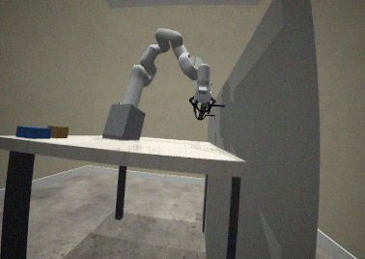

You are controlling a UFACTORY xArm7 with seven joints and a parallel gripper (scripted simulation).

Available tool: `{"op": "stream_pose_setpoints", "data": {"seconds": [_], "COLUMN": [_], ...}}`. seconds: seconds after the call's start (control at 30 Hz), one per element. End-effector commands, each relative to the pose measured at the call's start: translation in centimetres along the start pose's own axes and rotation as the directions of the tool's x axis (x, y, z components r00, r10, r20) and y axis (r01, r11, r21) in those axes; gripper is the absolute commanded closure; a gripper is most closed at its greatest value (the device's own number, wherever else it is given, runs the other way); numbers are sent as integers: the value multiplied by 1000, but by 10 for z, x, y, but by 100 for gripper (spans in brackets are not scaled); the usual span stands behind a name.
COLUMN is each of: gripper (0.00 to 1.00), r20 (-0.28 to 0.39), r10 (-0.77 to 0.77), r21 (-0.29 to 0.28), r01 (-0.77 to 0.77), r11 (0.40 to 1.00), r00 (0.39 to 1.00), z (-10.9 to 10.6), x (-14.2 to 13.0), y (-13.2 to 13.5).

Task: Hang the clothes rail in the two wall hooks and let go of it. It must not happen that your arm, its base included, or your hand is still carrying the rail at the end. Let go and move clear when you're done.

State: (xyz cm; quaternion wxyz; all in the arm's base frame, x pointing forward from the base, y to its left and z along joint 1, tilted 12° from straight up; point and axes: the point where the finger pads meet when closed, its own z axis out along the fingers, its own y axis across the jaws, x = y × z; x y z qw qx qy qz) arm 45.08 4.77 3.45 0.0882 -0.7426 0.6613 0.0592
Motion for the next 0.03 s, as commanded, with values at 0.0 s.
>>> {"op": "stream_pose_setpoints", "data": {"seconds": [0.0], "gripper": [19], "r20": [-1], "r10": [0], "r21": [4], "r01": [0], "r11": [1000], "r00": [1000], "z": [-2], "x": [0], "y": [-2]}}
